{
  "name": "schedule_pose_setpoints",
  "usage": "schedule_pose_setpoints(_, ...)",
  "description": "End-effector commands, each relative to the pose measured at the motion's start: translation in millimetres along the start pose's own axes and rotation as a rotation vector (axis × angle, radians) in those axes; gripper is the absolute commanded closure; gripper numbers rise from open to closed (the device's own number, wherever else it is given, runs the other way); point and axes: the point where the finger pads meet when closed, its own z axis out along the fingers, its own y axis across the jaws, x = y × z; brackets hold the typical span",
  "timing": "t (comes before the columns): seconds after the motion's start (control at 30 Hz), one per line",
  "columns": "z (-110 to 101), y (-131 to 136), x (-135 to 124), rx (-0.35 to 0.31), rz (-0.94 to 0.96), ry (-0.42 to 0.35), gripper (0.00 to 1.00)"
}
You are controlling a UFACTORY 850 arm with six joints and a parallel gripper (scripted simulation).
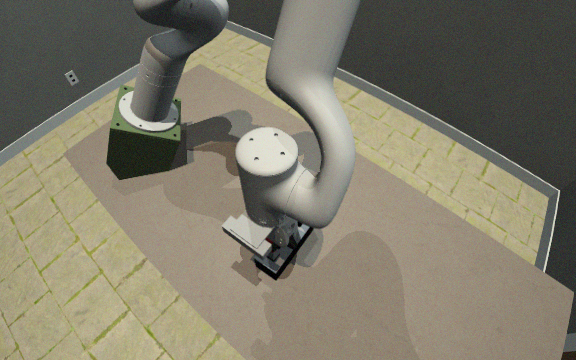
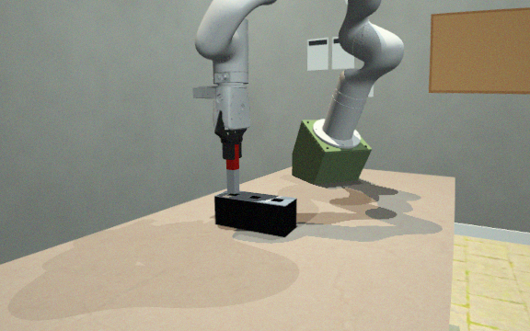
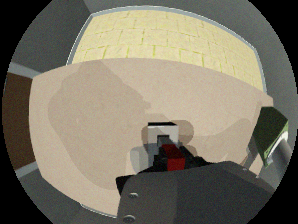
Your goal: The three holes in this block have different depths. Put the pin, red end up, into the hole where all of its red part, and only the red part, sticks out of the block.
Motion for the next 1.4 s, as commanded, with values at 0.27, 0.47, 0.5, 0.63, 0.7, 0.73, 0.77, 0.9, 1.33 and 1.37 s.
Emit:
schedule_pose_setpoints(0.27,3.3,0.1,0.0,0.002,0.0,0.001,1.0)
schedule_pose_setpoints(0.47,3.3,0.1,0.0,0.002,0.0,0.001,1.0)
schedule_pose_setpoints(0.5,3.3,0.1,0.0,0.002,0.0,0.001,1.0)
schedule_pose_setpoints(0.63,3.2,0.1,-0.2,0.002,0.0,0.001,1.0)
schedule_pose_setpoints(0.7,3.2,0.1,-0.2,0.002,0.0,0.001,1.0)
schedule_pose_setpoints(0.73,3.2,0.1,-0.2,0.002,0.0,0.001,1.0)
schedule_pose_setpoints(0.77,3.2,0.1,-0.2,0.002,0.0,0.001,1.0)
schedule_pose_setpoints(0.9,3.2,0.1,-0.2,0.002,0.0,0.001,1.0)
schedule_pose_setpoints(1.33,7.2,0.3,-0.2,0.002,0.0,0.001,1.0)
schedule_pose_setpoints(1.37,7.2,0.3,-0.2,0.002,0.0,0.001,1.0)
